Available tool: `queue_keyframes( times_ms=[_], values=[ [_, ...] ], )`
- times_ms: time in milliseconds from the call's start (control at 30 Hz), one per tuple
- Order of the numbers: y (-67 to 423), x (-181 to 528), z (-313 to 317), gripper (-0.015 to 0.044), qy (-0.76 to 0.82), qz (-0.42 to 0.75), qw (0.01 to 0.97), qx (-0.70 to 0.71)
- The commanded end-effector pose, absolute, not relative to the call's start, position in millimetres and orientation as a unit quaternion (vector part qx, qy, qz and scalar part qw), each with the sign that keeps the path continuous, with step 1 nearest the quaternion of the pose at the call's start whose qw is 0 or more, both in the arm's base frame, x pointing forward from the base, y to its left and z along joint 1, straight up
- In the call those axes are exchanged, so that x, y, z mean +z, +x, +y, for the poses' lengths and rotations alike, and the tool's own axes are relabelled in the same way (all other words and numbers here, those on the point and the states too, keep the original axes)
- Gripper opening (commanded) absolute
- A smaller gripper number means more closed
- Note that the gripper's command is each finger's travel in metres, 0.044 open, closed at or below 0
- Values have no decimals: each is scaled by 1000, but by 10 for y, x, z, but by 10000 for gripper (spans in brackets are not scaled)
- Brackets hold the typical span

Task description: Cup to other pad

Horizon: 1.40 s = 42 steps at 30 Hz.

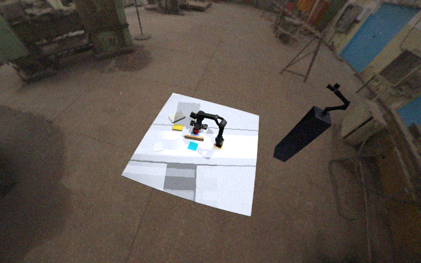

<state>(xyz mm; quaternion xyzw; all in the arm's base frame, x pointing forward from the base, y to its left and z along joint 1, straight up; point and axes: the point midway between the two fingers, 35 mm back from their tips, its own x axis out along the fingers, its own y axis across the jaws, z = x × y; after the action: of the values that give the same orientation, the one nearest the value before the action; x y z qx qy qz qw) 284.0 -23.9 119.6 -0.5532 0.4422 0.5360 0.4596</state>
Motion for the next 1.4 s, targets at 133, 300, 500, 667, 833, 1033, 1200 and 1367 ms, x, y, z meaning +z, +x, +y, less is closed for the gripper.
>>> queue_keyframes(
  times_ms=[133, 300, 500, 667, 833, 1033, 1200, 1367],
  values=[
    [2839, 1034, -246, 148, -553, 444, 455, 539],
    [2840, 952, -246, 148, -553, 444, 455, 539],
    [2837, 855, -246, 148, -553, 444, 455, 539],
    [2832, 774, -246, 148, -553, 444, 455, 539],
    [2828, 734, -245, 148, -553, 444, 455, 539],
    [2833, 752, -238, 122, -552, 443, 458, 538],
    [2833, 752, -238, 29, -552, 443, 458, 538],
    [2833, 752, -238, 0, -552, 443, 458, 538]
  ],
)
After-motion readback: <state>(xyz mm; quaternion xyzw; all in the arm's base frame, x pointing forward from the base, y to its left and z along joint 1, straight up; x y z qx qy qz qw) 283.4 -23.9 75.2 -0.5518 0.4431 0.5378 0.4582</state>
